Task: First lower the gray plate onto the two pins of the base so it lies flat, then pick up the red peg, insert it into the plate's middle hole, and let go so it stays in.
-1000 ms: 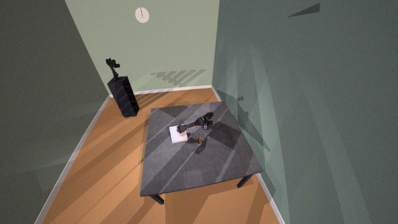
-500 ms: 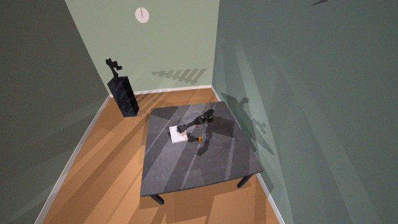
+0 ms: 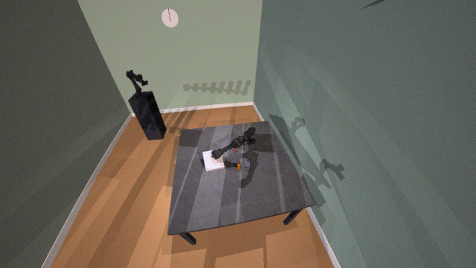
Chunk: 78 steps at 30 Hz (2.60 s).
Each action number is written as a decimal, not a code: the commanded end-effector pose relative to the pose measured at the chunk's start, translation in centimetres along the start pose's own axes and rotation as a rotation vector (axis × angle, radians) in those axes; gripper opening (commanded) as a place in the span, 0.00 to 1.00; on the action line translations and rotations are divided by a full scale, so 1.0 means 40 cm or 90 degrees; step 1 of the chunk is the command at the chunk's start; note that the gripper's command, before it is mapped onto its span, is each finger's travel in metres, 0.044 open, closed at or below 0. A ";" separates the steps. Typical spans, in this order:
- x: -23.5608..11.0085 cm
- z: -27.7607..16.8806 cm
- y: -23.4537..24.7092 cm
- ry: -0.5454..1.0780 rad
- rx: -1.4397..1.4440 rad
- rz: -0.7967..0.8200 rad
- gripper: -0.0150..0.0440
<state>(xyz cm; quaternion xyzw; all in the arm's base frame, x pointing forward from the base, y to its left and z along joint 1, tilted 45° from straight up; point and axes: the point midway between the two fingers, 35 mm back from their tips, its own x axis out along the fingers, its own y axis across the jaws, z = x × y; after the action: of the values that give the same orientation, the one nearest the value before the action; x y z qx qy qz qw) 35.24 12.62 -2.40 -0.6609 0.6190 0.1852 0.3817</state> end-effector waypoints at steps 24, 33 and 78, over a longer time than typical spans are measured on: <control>-0.009 -0.107 -0.037 -0.013 -0.028 0.004 0.25; 0.025 -0.168 -0.053 -0.015 -0.047 0.003 0.25; 0.135 -0.382 -0.058 0.005 -0.123 -0.002 0.25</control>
<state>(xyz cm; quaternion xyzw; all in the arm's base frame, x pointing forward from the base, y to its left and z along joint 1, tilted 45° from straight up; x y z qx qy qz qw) 34.87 -2.28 4.12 -0.6954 0.5987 0.2416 0.3158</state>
